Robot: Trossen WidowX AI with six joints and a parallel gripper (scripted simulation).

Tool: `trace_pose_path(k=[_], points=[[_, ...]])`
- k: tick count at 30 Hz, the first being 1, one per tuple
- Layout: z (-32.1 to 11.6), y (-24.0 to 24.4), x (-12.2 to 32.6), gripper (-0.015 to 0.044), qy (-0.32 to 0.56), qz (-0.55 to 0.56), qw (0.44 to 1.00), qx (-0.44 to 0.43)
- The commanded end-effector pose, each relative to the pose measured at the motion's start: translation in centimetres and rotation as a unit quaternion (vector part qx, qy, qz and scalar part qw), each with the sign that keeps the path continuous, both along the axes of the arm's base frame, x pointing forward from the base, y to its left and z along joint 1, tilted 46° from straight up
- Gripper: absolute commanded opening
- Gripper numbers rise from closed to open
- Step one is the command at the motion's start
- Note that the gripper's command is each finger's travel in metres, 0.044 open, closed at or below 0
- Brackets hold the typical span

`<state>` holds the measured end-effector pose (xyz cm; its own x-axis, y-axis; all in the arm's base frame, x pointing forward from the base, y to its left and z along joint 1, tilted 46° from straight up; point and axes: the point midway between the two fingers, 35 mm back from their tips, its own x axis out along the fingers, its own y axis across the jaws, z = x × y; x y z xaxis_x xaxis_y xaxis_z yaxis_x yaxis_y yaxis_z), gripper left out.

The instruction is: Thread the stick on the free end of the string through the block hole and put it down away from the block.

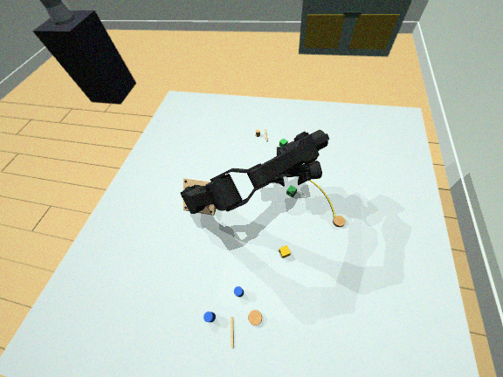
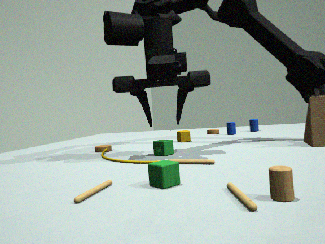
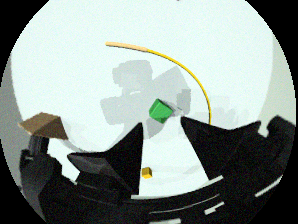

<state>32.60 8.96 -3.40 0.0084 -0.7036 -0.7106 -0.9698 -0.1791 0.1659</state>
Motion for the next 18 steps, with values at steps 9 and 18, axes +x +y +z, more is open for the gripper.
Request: trace_pose_path(k=[9,18], points=[[0.00,0.00,0.00,0.0130,0.000,0.000,1.000,0.000],[0.00,0.00,0.00,0.0000,0.000,0.000,1.000,0.000]])
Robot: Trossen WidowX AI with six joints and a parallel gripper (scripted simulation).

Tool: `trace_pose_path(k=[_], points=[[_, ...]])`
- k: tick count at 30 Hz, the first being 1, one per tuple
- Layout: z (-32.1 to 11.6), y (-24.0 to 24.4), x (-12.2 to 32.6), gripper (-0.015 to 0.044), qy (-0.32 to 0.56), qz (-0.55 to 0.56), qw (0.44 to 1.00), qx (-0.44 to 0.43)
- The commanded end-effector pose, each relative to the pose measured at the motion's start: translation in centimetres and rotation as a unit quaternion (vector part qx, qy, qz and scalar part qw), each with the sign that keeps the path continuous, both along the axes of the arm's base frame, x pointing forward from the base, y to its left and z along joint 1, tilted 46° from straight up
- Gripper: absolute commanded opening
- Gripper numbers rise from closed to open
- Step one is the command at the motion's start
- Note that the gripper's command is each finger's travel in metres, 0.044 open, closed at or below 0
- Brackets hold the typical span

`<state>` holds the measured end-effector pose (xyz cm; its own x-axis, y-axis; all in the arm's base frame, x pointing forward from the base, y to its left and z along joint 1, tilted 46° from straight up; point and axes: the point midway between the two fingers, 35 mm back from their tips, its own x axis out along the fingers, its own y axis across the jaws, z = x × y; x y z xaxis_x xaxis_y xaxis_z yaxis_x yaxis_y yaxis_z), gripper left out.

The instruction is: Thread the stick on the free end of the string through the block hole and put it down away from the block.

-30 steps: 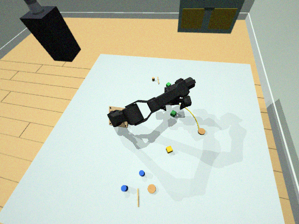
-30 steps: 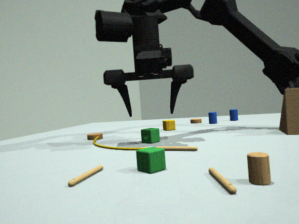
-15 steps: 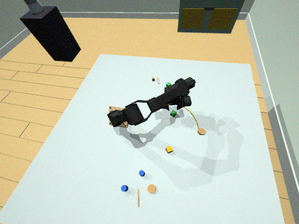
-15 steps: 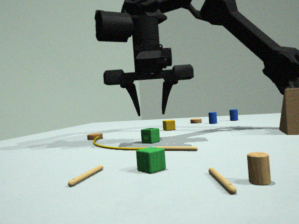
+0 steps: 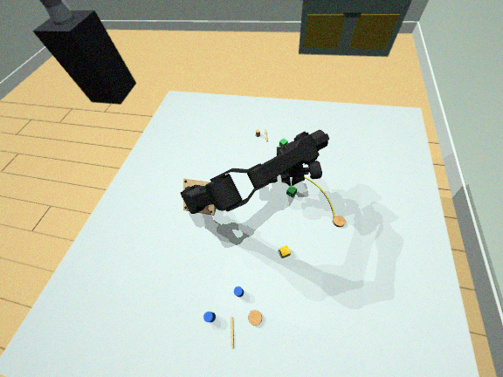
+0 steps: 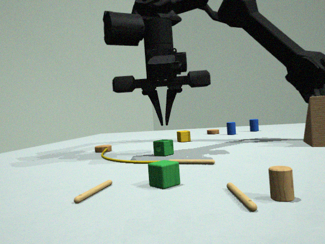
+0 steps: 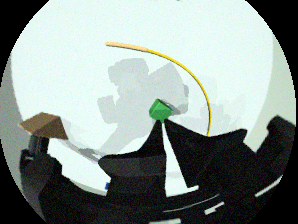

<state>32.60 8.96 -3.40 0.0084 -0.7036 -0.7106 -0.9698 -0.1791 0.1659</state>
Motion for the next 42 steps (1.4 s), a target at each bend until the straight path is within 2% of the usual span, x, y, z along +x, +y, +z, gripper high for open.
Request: trace_pose_path(k=[1,16,25,27,36,42], points=[[0.00,0.00,0.00,0.0000,0.000,0.000,1.000,0.000],[0.00,0.00,0.00,0.0000,0.000,0.000,1.000,0.000],[0.00,0.00,0.00,0.0235,0.000,0.000,1.000,0.000],[0.00,0.00,0.00,0.0235,0.000,0.000,1.000,0.000],[0.00,0.00,0.00,0.0000,0.000,0.000,1.000,0.000],[0.00,0.00,0.00,0.0000,0.000,0.000,1.000,0.000]])
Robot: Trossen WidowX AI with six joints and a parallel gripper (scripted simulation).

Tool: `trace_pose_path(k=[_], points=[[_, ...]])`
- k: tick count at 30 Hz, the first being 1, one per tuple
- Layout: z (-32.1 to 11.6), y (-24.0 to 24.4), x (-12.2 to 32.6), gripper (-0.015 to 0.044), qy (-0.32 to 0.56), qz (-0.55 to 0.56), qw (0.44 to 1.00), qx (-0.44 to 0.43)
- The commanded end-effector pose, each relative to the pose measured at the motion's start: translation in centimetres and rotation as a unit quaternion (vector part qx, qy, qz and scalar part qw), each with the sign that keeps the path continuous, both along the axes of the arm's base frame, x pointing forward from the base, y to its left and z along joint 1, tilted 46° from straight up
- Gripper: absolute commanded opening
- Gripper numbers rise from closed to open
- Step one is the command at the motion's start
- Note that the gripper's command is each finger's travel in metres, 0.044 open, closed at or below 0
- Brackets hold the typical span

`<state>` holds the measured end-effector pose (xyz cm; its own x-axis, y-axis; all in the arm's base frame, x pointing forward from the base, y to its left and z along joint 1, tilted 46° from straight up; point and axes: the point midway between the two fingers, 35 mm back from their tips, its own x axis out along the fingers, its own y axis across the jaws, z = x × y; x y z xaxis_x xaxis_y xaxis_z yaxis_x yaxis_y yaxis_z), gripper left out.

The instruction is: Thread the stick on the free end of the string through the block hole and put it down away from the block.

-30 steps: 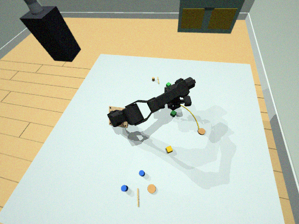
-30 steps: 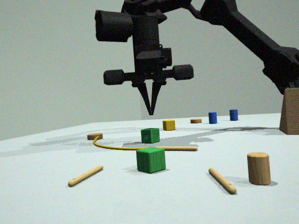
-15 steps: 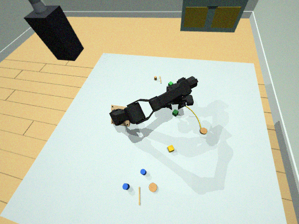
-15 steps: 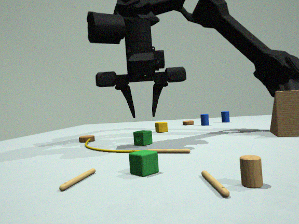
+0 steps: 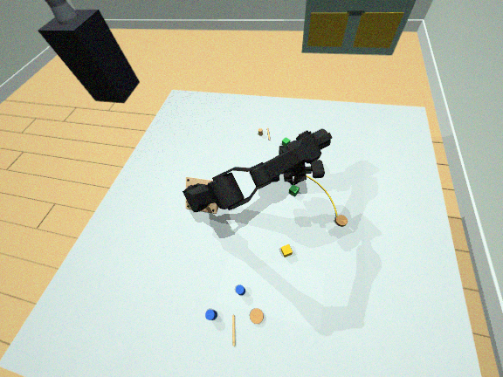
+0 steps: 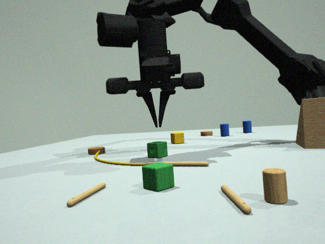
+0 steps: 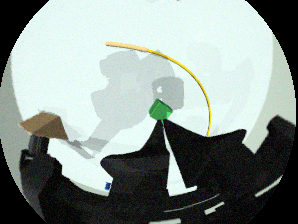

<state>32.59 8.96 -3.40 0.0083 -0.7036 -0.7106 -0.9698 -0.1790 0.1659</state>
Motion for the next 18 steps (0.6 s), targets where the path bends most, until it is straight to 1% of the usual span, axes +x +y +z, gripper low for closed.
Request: trace_pose_path(k=[1,9,11,14,16,18], points=[[0.0,0.0,0.0,0.0000,0.000,0.000,1.000,0.000],[0.0,0.0,0.0,0.0000,0.000,0.000,1.000,0.000],[-0.5,0.5,-0.1,0.0053,0.026,0.027,0.999,0.000],[-2.5,2.8,-0.9,0.0131,0.141,0.146,0.979,0.000],[-3.9,4.3,-1.6,0.0184,0.221,0.227,0.948,0.000],[-5.3,5.8,-2.5,0.0236,0.298,0.305,0.905,-0.002]])
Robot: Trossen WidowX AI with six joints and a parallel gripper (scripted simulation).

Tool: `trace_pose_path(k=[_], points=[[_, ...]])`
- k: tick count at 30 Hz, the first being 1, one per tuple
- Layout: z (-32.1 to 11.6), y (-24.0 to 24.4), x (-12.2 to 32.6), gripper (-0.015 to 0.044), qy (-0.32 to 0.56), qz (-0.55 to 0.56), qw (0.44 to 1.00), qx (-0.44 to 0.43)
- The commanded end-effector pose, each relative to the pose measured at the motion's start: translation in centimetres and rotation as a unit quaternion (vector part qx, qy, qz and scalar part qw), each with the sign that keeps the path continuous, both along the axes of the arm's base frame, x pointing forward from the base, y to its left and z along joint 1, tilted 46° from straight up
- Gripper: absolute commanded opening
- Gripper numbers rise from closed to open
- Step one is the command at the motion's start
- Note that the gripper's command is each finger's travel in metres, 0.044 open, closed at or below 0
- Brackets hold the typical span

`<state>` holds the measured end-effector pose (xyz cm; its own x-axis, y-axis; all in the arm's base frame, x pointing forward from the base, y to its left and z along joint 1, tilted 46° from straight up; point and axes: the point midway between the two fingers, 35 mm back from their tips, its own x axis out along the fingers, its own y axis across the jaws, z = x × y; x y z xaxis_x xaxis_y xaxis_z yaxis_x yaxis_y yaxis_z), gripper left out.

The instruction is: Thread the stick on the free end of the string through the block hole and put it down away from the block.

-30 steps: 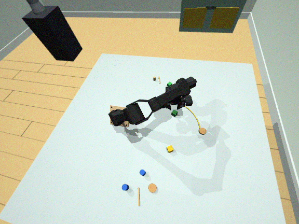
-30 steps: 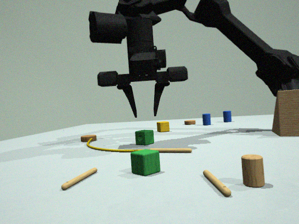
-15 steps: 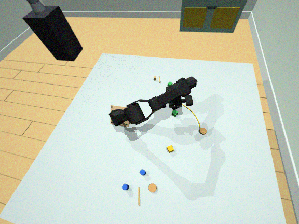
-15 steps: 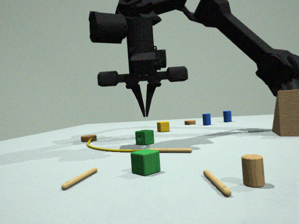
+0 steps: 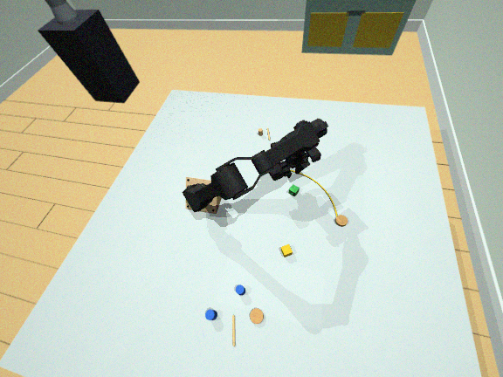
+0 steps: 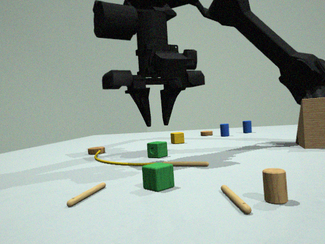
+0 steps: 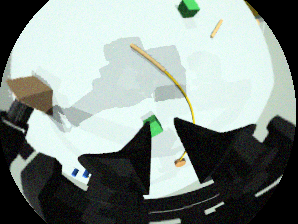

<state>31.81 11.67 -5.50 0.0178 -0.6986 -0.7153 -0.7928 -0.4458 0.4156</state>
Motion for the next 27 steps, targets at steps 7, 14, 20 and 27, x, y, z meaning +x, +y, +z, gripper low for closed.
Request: trace_pose_path(k=[7,14,20,27], points=[[-5.0,4.7,-2.9,0.0420,0.262,0.262,0.929,-0.007],[-5.0,4.7,-2.9,0.0440,0.262,0.262,0.929,-0.007],[-5.0,4.7,-2.9,0.0361,0.262,0.262,0.929,-0.007],[-5.0,4.7,-2.9,0.0177,0.262,0.262,0.929,-0.007]])
